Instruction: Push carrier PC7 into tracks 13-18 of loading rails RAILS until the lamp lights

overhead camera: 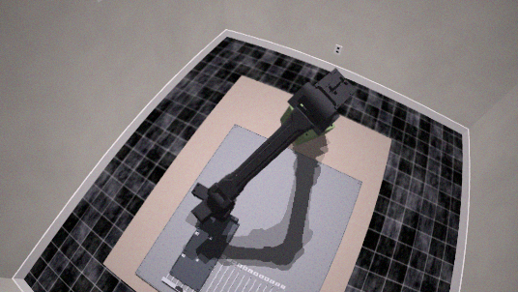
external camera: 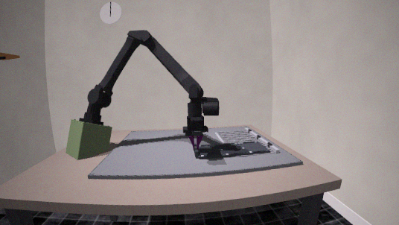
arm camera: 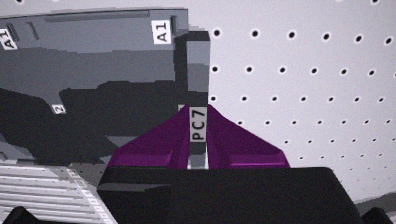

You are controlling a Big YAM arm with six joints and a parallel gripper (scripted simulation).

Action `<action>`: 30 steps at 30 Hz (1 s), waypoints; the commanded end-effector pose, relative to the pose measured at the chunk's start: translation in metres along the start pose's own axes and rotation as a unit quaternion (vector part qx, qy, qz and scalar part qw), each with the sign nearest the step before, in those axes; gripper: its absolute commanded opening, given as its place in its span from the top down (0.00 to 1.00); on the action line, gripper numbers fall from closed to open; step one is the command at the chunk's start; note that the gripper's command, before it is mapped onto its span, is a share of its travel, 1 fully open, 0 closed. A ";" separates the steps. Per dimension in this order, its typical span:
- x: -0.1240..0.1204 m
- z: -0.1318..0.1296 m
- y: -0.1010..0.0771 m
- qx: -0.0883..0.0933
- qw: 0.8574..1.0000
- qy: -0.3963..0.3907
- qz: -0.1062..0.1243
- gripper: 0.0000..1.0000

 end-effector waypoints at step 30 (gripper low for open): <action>-0.017 0.054 -0.004 0.020 1.000 -0.008 -0.001 1.00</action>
Point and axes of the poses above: the point where the finger pads meet when closed, its own y axis out along the fingers, its own z axis across the jaws, x = y × z, the point moved 3 cm from there along -y, back along the fingers, and after that the axes turned 13 degrees about y, right-handed, at the moved point
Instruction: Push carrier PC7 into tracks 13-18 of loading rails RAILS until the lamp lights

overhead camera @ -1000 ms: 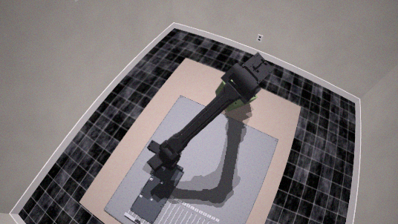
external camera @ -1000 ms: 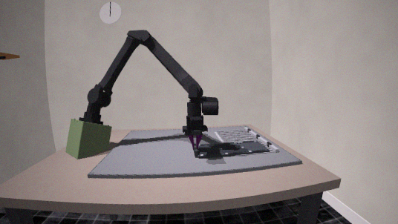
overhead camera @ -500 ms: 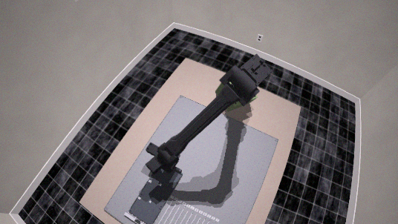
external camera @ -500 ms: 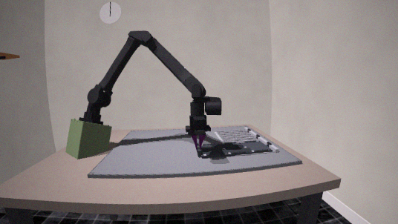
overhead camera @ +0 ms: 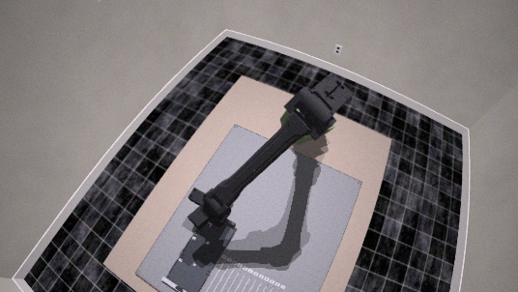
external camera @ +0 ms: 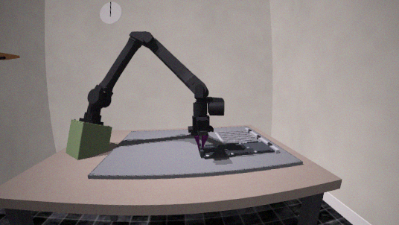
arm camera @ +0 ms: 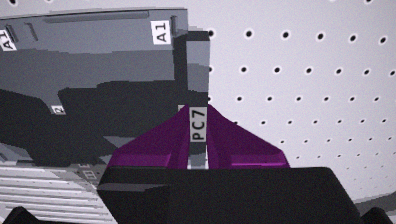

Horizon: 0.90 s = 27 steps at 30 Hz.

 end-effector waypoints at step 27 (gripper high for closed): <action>-0.018 0.055 -0.006 0.030 0.999 -0.011 0.000 1.00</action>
Point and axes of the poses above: the point where the finger pads meet when closed, its own y axis out along the fingers, its own z axis across the jaws, x = y × z, the point moved 3 cm from there along -y, back along the fingers, and after that the axes turned 13 degrees about y, right-handed, at the moved point
